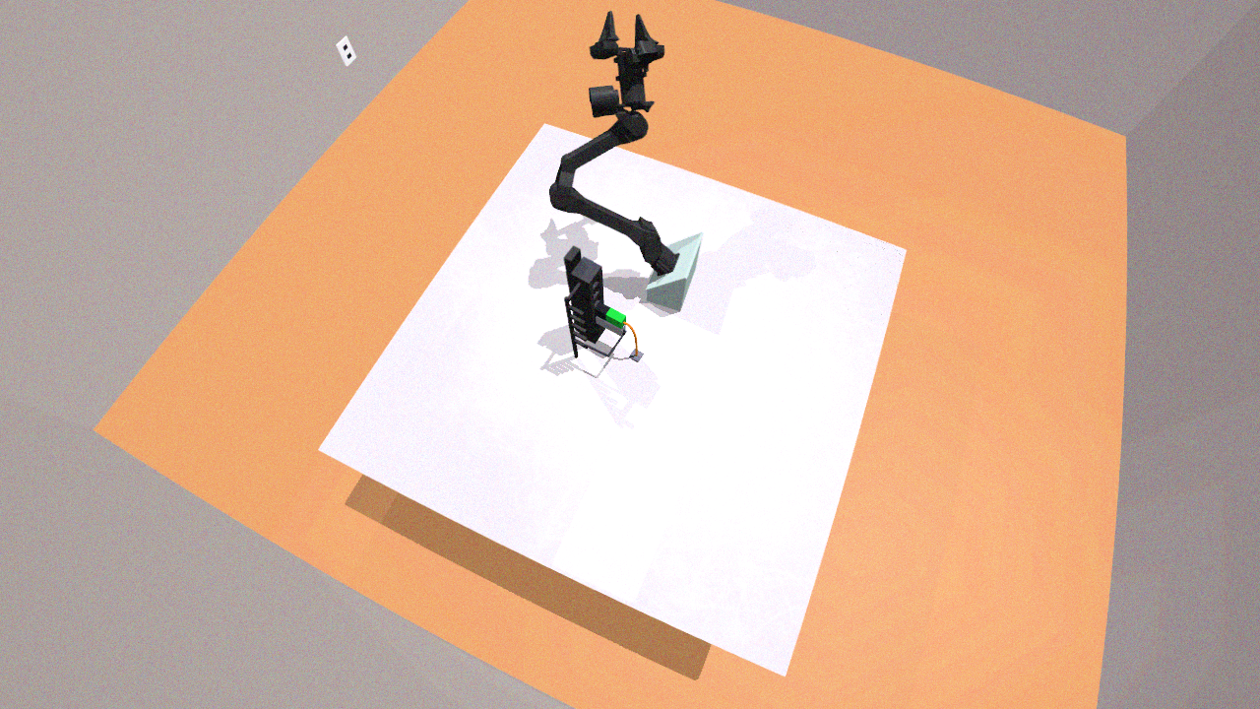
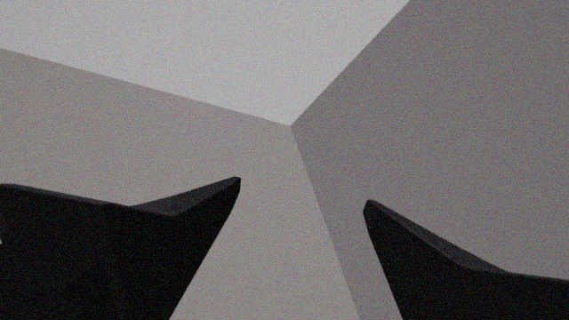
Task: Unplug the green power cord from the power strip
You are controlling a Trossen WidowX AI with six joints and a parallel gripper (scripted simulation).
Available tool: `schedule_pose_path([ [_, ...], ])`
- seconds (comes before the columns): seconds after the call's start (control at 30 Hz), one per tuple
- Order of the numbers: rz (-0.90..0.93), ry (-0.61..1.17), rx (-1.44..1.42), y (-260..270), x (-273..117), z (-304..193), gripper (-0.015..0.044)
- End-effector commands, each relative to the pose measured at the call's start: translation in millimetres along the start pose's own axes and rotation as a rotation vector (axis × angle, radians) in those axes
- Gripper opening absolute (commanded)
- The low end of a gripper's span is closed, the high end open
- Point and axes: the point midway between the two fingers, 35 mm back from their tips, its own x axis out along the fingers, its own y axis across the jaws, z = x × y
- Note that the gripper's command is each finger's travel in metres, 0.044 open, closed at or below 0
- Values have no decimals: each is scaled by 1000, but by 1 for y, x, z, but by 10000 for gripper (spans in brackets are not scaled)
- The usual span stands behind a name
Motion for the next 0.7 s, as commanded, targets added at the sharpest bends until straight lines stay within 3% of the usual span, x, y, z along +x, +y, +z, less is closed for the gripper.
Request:
schedule_pose_path([
  [0.0,0,-5,-5,0,0,2,374],
  [0.27,-42,-204,-191,10,-18,67,164],
  [0.67,-282,-543,-480,-4,-74,180,160],
])
